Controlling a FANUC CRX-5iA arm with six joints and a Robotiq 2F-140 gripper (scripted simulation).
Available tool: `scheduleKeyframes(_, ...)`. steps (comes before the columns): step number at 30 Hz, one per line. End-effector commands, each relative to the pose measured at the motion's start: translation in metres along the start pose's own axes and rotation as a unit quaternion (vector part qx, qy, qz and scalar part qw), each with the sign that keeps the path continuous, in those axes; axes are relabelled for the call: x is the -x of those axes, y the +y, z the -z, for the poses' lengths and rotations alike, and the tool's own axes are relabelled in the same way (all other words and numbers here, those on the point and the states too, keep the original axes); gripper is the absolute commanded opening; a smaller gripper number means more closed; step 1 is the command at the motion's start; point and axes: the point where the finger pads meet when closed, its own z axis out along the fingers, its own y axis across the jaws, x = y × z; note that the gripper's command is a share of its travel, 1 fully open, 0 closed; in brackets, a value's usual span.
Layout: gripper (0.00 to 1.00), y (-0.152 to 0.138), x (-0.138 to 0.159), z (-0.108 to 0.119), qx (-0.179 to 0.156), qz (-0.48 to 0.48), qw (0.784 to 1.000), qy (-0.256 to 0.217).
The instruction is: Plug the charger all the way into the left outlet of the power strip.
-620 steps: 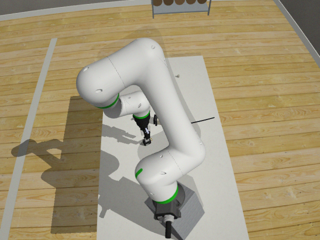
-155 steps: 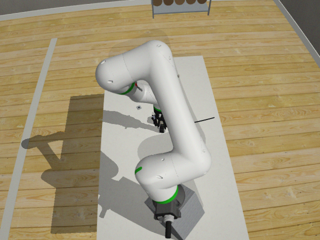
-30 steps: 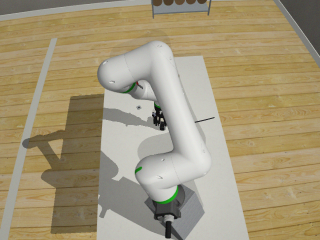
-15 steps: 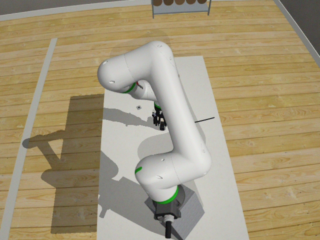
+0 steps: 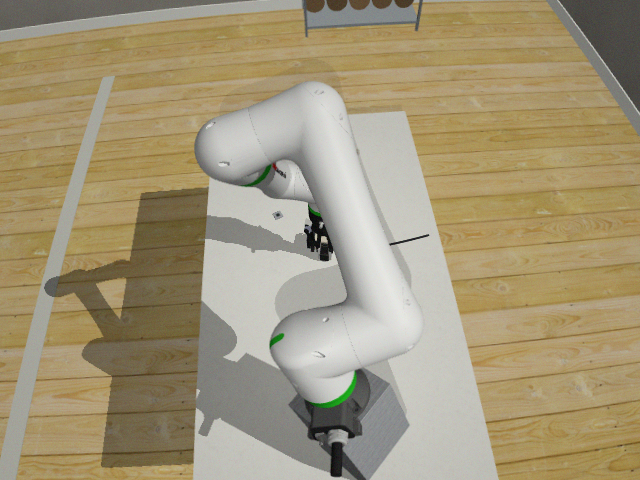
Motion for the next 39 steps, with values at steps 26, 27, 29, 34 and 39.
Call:
scheduleKeyframes(26, 0.38, -0.0001, -0.0027, 0.0013, 0.0, 0.0, 1.0, 0.003)
scheduleKeyframes(27, 0.38, -0.0001, -0.0027, 0.0013, 0.0, 0.0, 1.0, 0.003)
scheduleKeyframes(29, 0.38, -0.0001, -0.0027, 0.0013, 0.0, 0.0, 1.0, 0.003)
scheduleKeyframes(34, 0.38, -0.0001, -0.0027, 0.0013, 0.0, 0.0, 1.0, 0.003)
scheduleKeyframes(39, 0.38, -0.0001, -0.0027, 0.0013, 0.0, 0.0, 1.0, 0.003)
